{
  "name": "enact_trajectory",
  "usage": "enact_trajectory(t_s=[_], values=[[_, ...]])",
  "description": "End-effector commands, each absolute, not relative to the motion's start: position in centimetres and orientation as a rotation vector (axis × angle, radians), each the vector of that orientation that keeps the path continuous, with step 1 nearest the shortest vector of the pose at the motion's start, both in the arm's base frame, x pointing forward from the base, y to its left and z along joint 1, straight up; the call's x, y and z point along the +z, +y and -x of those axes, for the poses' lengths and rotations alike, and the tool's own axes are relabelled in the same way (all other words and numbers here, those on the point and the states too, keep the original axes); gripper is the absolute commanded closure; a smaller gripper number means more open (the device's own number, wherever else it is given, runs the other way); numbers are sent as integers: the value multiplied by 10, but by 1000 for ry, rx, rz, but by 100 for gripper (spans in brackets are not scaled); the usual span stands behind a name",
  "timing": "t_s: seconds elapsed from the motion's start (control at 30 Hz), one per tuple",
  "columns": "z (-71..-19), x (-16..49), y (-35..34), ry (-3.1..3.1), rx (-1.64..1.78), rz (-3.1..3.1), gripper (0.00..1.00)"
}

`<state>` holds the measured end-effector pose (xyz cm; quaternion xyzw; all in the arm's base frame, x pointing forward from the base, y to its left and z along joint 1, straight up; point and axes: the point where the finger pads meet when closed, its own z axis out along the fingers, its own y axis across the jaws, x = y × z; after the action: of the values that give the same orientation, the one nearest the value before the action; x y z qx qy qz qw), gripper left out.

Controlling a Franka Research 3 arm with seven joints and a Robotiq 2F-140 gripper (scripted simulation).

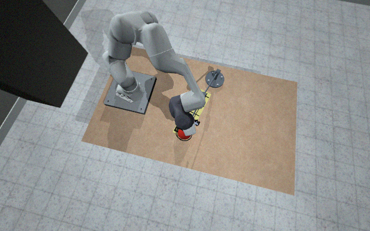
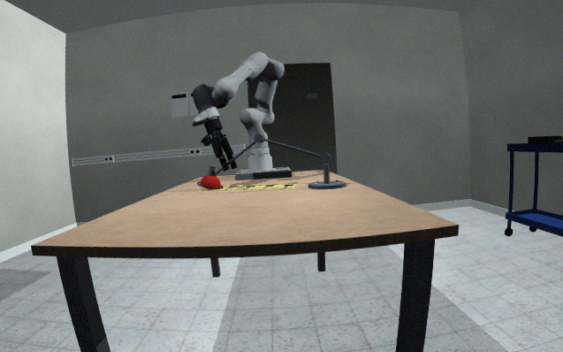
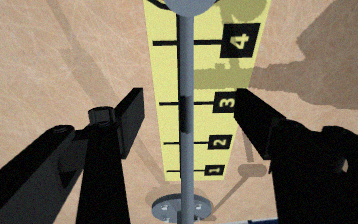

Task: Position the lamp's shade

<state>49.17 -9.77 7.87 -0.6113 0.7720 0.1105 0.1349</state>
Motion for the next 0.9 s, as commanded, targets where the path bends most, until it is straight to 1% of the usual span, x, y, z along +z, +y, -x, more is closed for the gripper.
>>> enact_trajectory(t_s=[0.0,0.87], values=[[-492,79,-98,2233,317,1774,90],[-492,81,-96,2236,319,1772,90]])
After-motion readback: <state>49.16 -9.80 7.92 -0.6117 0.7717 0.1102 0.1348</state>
